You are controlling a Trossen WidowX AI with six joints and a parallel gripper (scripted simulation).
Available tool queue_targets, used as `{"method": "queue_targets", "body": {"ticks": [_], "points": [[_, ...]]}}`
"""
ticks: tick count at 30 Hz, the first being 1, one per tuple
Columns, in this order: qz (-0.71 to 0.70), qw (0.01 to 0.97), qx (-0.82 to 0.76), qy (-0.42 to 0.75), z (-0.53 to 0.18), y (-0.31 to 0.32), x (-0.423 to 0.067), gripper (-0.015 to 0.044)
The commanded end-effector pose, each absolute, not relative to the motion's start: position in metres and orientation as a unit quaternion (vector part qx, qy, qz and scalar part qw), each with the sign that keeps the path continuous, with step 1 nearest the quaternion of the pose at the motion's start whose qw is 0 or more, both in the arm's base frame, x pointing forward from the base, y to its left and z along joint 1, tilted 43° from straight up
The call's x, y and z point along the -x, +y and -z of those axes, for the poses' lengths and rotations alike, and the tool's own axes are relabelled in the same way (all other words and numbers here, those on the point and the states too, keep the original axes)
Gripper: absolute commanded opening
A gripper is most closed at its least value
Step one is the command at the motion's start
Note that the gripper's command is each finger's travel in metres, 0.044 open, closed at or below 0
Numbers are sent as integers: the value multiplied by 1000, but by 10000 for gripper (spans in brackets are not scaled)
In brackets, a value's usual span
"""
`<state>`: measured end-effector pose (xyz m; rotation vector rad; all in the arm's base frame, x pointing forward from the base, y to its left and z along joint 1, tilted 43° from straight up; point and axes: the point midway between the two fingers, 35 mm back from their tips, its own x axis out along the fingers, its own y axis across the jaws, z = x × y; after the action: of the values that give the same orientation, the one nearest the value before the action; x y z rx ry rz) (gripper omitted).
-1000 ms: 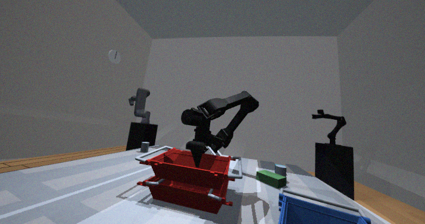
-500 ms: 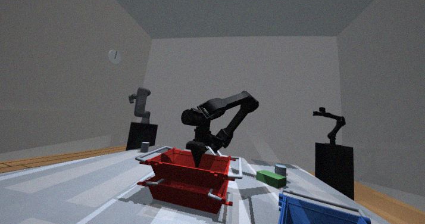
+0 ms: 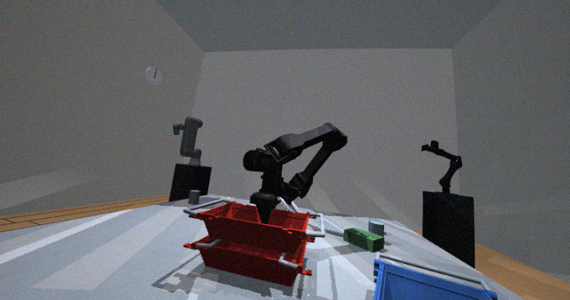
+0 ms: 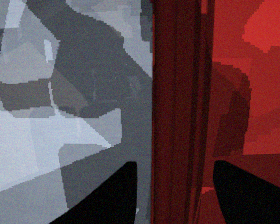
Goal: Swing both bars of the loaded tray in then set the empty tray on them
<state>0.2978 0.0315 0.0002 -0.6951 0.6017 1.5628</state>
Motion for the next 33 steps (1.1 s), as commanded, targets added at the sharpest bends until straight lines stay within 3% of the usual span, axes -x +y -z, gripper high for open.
{"method": "queue_targets", "body": {"ticks": [1, 15, 33], "points": [[-678, 616, 300, 264, 0, 31, -297, 235], [-678, 616, 300, 264, 0, 31, -297, 440], [-677, 616, 302, 266, -42, -11, -307, 440]]}}
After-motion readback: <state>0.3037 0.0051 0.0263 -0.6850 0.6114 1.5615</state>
